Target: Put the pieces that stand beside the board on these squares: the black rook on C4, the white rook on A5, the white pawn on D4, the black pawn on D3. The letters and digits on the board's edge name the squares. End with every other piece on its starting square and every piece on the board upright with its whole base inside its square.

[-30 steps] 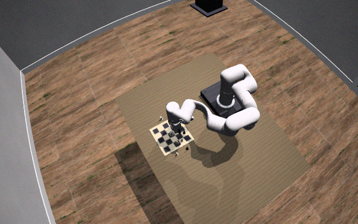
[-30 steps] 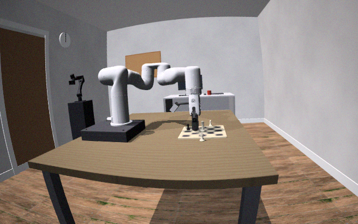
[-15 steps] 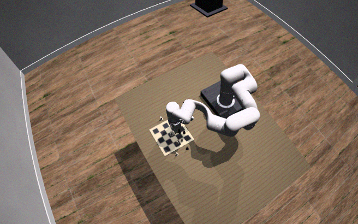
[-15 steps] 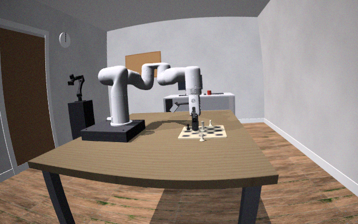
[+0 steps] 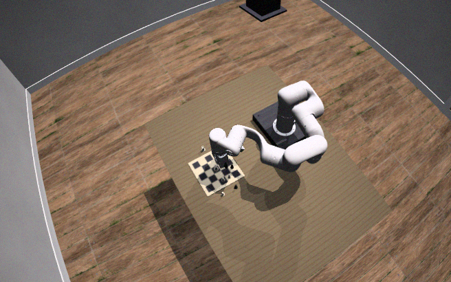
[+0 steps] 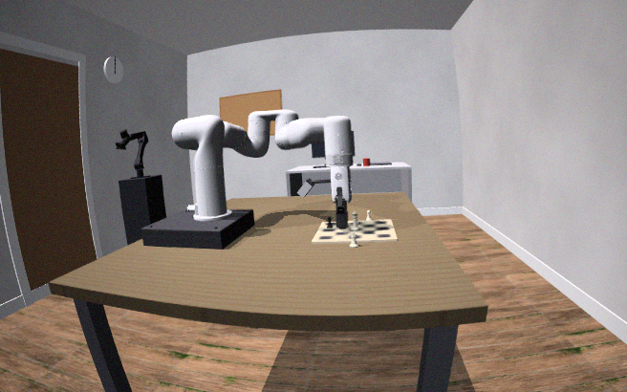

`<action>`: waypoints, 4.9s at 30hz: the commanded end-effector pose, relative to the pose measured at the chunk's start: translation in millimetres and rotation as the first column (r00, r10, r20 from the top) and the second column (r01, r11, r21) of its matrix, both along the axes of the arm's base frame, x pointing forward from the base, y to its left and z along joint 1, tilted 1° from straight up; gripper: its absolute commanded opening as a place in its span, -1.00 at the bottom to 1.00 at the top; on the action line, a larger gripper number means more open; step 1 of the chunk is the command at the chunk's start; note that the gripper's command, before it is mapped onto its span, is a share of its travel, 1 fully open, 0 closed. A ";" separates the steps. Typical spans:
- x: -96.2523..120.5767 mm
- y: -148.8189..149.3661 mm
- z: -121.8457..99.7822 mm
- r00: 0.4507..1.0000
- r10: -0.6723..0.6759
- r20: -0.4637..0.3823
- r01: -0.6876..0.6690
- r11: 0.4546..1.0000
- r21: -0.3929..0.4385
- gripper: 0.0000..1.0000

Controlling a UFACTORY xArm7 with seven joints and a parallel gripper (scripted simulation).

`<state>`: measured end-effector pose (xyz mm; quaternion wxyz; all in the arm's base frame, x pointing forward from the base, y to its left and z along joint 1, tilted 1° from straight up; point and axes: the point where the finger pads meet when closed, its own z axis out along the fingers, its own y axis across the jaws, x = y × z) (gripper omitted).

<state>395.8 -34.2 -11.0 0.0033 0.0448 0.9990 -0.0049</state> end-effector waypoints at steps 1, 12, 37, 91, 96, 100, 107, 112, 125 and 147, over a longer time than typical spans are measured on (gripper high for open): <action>0.9 0.0 1.4 1.000 0.000 0.004 0.000 1.000 0.000 -1.00; 0.9 0.4 1.4 1.000 0.000 0.004 0.000 1.000 0.000 -1.00; 0.9 0.5 1.3 1.000 0.000 0.004 0.000 1.000 0.000 -1.00; 0.9 0.5 -2.8 1.000 0.000 0.004 0.000 1.000 0.000 -1.00; 0.9 0.5 -2.8 1.000 0.000 0.004 0.000 1.000 0.000 -1.00; 0.9 0.5 -2.8 1.000 0.000 0.004 0.000 1.000 0.000 -0.85; 0.9 0.5 -2.8 1.000 0.000 0.004 0.000 1.000 0.000 -0.40; 0.9 0.5 -2.8 1.000 0.000 0.004 0.000 1.000 0.000 -0.25; 0.9 0.5 0.4 1.000 0.000 0.004 0.000 1.000 0.000 -0.25; 0.1 1.3 79.2 1.000 0.000 0.003 0.000 1.000 0.000 -0.25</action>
